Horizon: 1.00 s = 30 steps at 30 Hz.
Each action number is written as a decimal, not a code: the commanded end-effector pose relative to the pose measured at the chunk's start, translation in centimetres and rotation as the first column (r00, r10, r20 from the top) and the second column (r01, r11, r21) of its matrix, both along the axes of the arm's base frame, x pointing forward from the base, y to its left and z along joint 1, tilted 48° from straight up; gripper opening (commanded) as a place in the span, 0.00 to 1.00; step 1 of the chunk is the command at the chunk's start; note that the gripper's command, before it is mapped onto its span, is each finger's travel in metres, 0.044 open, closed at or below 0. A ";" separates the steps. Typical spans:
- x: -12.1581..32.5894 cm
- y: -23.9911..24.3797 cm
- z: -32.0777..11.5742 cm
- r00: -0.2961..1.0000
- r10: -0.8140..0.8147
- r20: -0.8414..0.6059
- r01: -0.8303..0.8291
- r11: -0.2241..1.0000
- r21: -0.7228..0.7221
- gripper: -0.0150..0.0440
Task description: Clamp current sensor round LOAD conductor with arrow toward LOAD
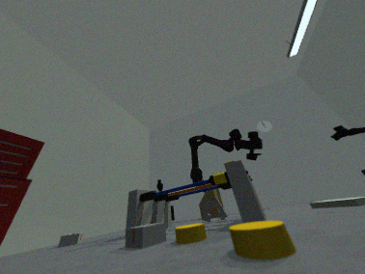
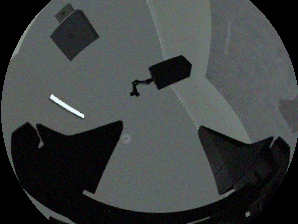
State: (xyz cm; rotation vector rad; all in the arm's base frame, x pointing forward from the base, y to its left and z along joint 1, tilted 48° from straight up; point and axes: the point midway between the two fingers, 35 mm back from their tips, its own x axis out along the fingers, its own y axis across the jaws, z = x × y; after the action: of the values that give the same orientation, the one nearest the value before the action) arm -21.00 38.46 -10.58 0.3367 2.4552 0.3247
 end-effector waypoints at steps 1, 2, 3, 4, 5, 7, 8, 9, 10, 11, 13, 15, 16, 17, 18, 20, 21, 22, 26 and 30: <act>5.6 3.6 3.4 0.993 -0.088 0.078 0.073 0.982 0.175 1.00; 7.0 4.3 4.1 0.989 -0.110 0.097 0.087 0.973 0.214 1.00; 8.4 4.9 4.9 0.984 -0.133 0.116 0.100 0.963 0.252 1.00; 9.8 5.5 5.7 0.978 -0.157 0.136 0.112 0.951 0.289 1.00; 11.2 6.0 6.6 0.971 -0.181 0.157 0.122 0.938 0.326 1.00; 14.2 6.8 8.2 0.952 -0.232 0.200 0.138 0.908 0.396 1.00; 15.7 7.1 9.0 0.940 -0.258 0.221 0.144 0.892 0.429 1.00; 17.2 7.4 9.8 0.927 -0.285 0.244 0.148 0.875 0.460 1.00; 18.8 7.6 10.6 0.912 -0.312 0.266 0.150 0.858 0.491 1.00; 20.3 7.7 11.5 0.896 -0.339 0.288 0.151 0.841 0.519 1.00; 23.4 7.7 13.1 0.857 -0.393 0.333 0.148 0.807 0.572 1.00; 26.4 7.4 14.7 0.811 -0.447 0.378 0.138 0.773 0.619 1.00; 28.0 7.2 15.5 0.785 -0.474 0.400 0.131 0.757 0.640 1.00; 29.5 6.9 16.3 0.756 -0.500 0.422 0.122 0.742 0.659 1.00; 31.0 6.5 17.1 0.726 -0.525 0.444 0.113 0.728 0.676 1.00; 33.9 5.5 18.7 0.659 -0.573 0.487 0.089 0.703 0.706 1.00; 35.4 5.0 19.5 0.623 -0.595 0.508 0.075 0.692 0.718 1.00; 36.8 4.3 20.3 0.584 -0.616 0.529 0.061 0.683 0.728 1.00; 42.2 1.1 23.5 0.410 -0.682 0.605 -0.001 0.663 0.748 1.00; 46.9 -3.1 26.6 0.208 -0.715 0.668 -0.059 0.672 0.738 1.00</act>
State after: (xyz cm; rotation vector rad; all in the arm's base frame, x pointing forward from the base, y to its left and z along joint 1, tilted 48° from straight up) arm 22.06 39.05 13.68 0.7900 1.0501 0.9151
